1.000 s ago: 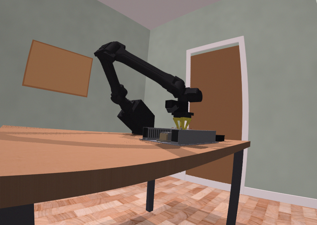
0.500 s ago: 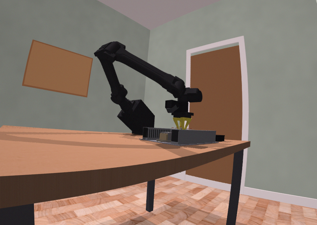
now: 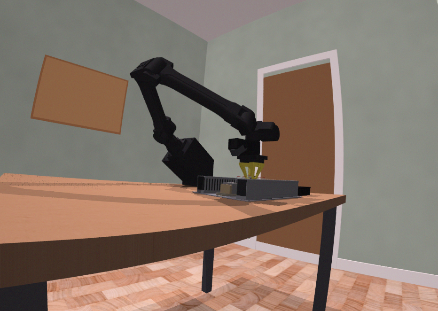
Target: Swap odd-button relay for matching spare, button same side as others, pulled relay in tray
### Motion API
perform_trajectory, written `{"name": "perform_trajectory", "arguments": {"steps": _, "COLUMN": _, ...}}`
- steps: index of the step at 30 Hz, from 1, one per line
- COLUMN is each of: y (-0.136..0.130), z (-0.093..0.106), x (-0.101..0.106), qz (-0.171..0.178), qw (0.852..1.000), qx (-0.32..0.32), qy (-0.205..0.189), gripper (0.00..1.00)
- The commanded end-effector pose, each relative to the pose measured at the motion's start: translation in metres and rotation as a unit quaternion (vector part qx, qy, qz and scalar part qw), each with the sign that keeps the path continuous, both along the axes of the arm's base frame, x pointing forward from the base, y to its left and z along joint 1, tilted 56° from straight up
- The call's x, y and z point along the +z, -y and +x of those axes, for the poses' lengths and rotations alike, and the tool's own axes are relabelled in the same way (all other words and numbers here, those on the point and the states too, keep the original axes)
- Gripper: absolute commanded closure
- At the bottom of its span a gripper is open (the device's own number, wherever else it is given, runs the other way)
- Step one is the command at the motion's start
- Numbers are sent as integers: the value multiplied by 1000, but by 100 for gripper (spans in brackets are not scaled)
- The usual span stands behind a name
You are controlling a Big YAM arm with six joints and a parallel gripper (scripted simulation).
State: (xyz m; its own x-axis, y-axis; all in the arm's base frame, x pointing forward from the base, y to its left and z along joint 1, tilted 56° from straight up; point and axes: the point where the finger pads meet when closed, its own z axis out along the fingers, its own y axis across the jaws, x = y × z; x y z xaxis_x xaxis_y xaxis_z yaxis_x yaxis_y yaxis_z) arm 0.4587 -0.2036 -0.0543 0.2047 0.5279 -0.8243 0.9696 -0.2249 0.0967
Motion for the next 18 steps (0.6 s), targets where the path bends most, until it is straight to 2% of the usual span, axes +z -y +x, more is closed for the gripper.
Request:
{"name": "perform_trajectory", "arguments": {"steps": 1, "y": 11, "z": -1, "x": -3, "qz": -3, "qw": 1000, "qx": -8, "qy": -1, "gripper": 100}}
{"name": "perform_trajectory", "arguments": {"steps": 18, "y": 11, "z": -3, "x": -4, "qz": -2, "qw": 1000, "qx": -8, "qy": -3, "gripper": 100}}
